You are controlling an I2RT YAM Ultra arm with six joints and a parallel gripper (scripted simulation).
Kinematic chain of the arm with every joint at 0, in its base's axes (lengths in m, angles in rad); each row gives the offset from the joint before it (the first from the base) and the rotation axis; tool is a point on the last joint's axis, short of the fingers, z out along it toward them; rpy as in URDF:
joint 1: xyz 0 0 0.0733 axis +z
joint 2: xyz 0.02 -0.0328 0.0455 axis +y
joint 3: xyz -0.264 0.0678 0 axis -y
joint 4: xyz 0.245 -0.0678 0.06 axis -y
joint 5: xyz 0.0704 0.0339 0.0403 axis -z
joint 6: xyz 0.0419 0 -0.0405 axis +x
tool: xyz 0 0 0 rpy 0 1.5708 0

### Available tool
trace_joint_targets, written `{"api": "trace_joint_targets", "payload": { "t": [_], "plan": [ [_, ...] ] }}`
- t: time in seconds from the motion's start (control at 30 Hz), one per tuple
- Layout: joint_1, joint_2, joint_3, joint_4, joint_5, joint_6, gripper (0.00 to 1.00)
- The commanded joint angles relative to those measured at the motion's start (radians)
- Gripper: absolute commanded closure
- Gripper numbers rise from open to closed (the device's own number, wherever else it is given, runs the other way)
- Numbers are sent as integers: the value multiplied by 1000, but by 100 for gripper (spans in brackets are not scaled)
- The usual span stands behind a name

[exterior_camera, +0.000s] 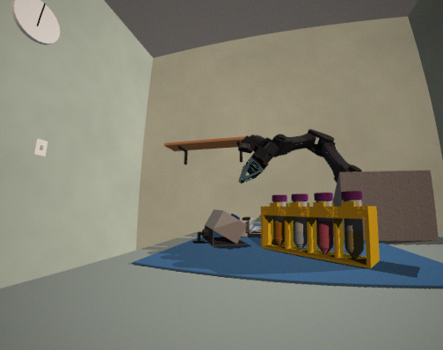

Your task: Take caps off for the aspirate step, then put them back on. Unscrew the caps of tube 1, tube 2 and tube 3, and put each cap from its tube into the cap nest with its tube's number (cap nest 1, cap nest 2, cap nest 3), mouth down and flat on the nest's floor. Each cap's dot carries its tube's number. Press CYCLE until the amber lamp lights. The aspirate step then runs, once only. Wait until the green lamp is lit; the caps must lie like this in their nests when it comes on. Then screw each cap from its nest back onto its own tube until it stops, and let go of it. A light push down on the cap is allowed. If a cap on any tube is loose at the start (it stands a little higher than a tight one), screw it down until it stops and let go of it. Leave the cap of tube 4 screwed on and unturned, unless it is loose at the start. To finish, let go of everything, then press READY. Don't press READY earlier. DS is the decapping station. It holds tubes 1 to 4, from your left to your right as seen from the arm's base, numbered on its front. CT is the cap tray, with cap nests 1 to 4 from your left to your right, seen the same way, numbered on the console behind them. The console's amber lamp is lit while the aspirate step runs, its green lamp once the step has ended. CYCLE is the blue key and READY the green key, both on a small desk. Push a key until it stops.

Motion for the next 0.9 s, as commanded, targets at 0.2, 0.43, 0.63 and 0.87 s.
{"api": "trace_joint_targets", "payload": {
  "t": [0.2,0.43,0.63,0.87],
  "plan": [
    [89,121,101,-170,27,18,51],
    [129,193,143,-250,45,30,51],
    [185,305,224,-392,73,41,51],
    [234,396,284,-503,96,53,51]
  ]
}}
